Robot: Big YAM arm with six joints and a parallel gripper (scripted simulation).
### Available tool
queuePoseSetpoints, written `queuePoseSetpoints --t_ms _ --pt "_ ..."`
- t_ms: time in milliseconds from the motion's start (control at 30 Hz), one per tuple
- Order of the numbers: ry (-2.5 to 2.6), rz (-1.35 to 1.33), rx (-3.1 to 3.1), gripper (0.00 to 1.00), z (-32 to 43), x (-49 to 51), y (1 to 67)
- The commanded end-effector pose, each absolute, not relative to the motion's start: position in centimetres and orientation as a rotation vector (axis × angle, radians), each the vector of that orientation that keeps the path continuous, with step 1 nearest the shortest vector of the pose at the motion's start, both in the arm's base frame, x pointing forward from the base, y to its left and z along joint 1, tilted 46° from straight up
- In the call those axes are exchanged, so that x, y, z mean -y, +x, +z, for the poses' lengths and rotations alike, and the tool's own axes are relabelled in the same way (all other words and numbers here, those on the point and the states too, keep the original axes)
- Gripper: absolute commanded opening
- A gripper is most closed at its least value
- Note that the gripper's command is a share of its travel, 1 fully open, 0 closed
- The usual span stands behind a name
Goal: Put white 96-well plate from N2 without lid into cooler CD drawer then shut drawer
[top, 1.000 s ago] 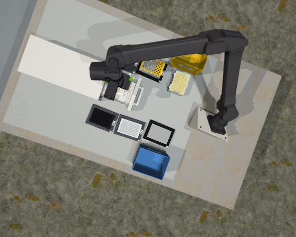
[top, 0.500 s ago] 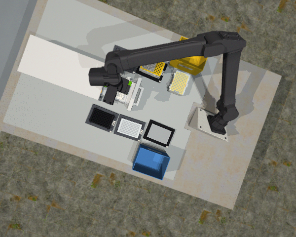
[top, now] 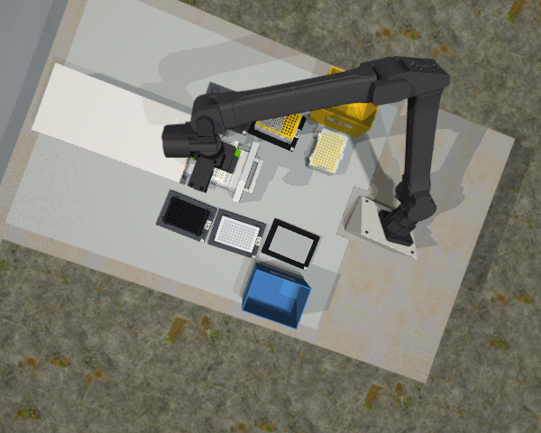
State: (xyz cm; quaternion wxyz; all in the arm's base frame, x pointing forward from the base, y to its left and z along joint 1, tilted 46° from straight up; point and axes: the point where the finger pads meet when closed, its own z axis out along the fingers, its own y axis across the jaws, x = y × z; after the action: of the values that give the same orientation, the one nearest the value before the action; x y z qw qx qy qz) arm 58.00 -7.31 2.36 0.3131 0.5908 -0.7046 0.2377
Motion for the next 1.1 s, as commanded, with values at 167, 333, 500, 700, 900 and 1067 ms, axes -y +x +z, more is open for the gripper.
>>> queuePoseSetpoints --t_ms 167,333,500,700,900,1067 --pt "1.573 0.635 1.853 0.00 1.1 5.9 58.3" --pt "1.569 0.632 1.855 0.00 1.1 6.1 58.3" --pt "1.572 0.629 1.849 0.00 1.0 5.9 58.1" --pt "1.571 0.630 1.852 0.00 1.0 5.9 58.2" --pt "1.561 0.617 1.853 0.00 0.7 7.3 57.9" --pt "1.557 0.620 1.860 0.00 0.7 8.0 58.2"
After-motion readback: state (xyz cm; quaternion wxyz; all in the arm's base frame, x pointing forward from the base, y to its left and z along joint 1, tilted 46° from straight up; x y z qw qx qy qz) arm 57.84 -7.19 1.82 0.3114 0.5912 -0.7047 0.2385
